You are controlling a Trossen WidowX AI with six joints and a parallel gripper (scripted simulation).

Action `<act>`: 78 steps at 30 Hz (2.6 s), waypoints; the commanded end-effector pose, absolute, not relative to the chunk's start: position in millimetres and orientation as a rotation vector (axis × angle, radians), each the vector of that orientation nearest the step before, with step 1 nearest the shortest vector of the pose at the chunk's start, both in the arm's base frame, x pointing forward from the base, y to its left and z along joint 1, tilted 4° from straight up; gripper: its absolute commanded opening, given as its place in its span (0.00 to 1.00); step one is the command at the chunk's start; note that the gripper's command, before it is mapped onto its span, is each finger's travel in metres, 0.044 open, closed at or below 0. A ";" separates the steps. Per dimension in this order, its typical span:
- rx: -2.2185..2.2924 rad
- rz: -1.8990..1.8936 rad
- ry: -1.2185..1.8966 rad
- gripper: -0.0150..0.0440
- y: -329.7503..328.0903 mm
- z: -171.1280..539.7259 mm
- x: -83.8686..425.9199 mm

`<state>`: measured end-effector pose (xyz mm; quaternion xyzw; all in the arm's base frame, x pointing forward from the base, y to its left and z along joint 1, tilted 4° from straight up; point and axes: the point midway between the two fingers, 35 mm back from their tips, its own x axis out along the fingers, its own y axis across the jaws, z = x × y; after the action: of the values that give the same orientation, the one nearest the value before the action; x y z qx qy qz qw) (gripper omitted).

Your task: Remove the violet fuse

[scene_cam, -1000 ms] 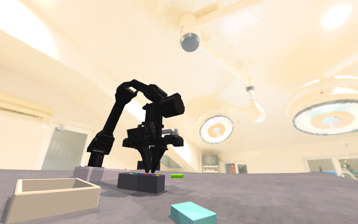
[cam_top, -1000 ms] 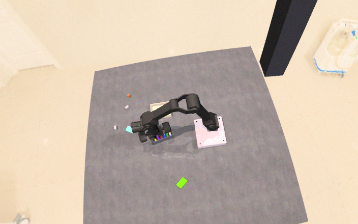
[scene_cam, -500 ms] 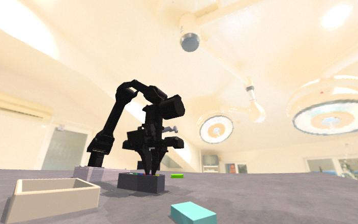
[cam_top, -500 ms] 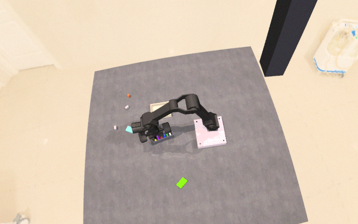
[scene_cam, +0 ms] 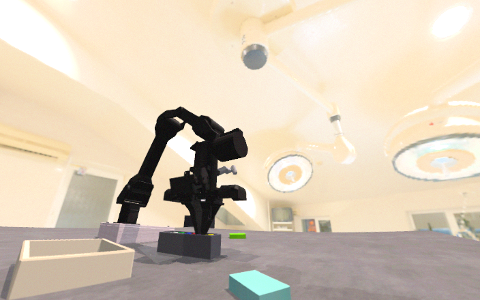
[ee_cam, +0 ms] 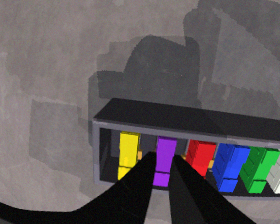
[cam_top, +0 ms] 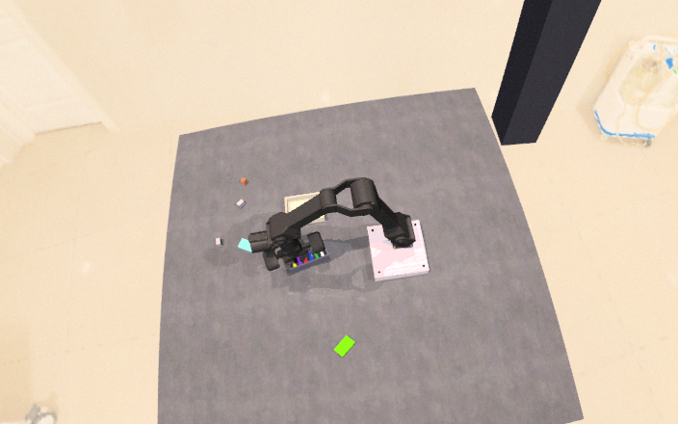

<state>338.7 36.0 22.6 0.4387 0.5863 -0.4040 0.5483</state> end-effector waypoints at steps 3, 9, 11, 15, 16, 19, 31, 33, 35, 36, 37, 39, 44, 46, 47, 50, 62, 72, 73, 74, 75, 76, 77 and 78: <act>1.039 -0.957 1.388 0.25 36.0 22.8 338.9; 1.039 -0.957 1.388 0.25 35.9 24.5 339.0; 1.039 -0.957 1.388 0.25 35.8 25.4 339.1; 1.039 -0.957 1.388 0.25 35.6 27.4 339.2; 1.039 -0.957 1.388 0.25 35.6 27.9 339.3; 1.039 -0.958 1.388 0.25 35.5 29.3 339.3; 1.039 -0.959 1.387 0.25 35.0 35.2 339.6; 1.039 -0.959 1.387 0.25 34.9 36.2 339.7; 1.039 -0.959 1.387 0.25 34.8 37.2 339.7; 1.039 -0.959 1.387 0.25 34.8 37.7 339.7; 1.039 -0.959 1.387 0.25 34.7 38.2 339.7; 1.039 -0.959 1.387 0.25 34.7 39.1 339.7; 1.039 -0.960 1.386 0.25 34.5 41.6 339.8; 1.039 -0.960 1.386 0.25 34.4 42.6 339.8; 1.039 -0.960 1.386 0.25 34.3 43.1 339.8; 1.039 -0.960 1.386 0.25 34.2 44.6 339.8; 1.039 -0.961 1.386 0.25 33.7 50.5 339.8; 1.039 -0.962 1.385 0.25 33.3 55.5 339.7; 1.039 -0.962 1.385 0.25 33.2 56.0 339.6; 1.039 -0.962 1.385 0.25 33.2 56.5 339.6; 1.039 -0.962 1.385 0.25 33.2 56.9 339.6; 1.039 -0.962 1.385 0.25 33.1 57.4 339.6; 1.039 -0.962 1.385 0.25 33.1 57.8 339.6; 1.039 -0.962 1.385 0.25 33.0 58.3 339.5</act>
<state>339.4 33.8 56.7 0.4403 0.5852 -0.4061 0.5467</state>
